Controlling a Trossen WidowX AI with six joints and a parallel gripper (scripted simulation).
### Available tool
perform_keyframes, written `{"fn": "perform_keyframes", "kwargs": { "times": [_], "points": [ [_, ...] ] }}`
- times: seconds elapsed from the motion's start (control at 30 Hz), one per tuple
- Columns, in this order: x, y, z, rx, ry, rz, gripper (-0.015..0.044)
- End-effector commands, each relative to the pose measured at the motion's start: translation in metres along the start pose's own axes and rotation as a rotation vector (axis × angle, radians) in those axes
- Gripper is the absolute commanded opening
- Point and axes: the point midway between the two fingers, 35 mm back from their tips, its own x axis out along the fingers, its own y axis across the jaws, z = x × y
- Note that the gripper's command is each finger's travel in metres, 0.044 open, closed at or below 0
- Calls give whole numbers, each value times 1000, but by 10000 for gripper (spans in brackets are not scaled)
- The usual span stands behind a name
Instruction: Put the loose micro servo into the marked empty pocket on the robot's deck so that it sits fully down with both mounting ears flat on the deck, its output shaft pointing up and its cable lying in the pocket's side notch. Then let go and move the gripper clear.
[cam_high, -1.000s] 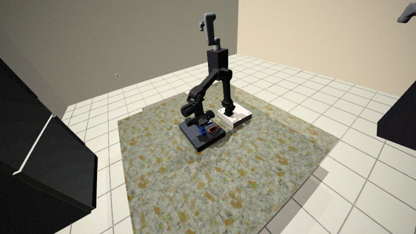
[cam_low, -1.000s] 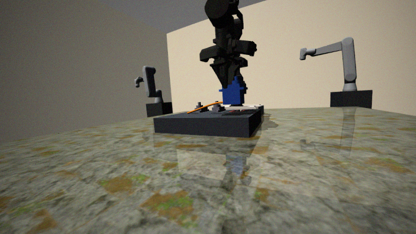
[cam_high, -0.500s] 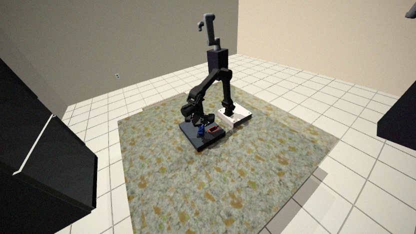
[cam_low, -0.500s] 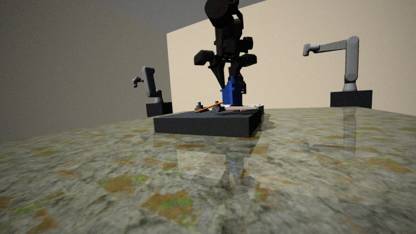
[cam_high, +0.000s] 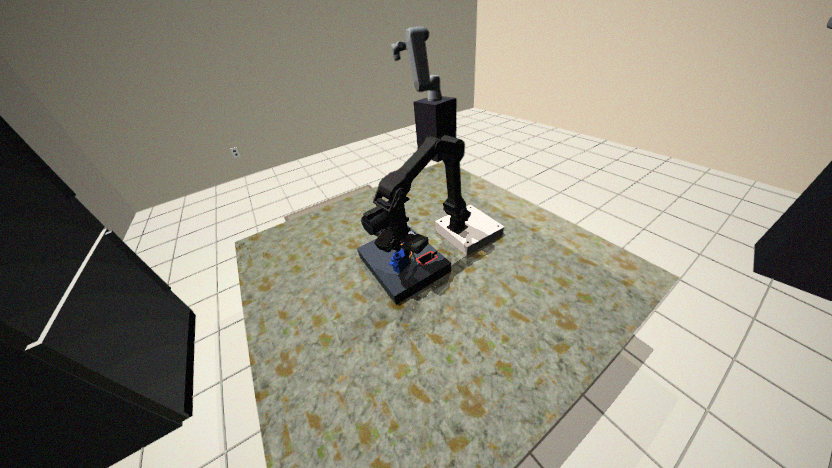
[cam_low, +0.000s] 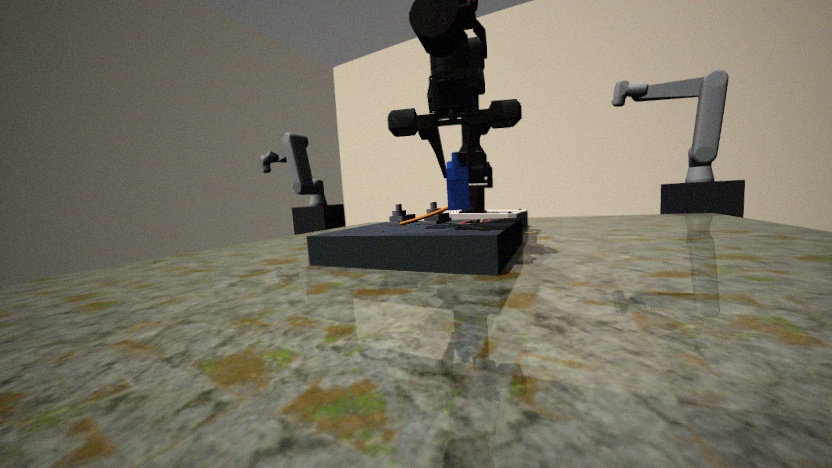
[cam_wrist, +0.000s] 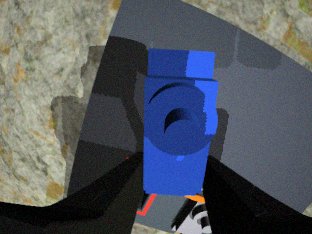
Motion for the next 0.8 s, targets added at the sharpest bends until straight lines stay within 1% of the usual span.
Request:
{"fn": "perform_keyframes", "kwargs": {
  "times": [0.0, 0.17, 0.27, 0.47, 0.77],
  "points": [
    [0, 0, 1, 116, -4, 1, 0],
    [0, 0, 1, 291, -3, 2, 0],
    [0, 0, 1, 339, -3, 2, 0],
    [0, 2, -3, 343, -3, 2, 0],
    [0, 13, -36, 343, 0, 2, 0]
  ]
}}
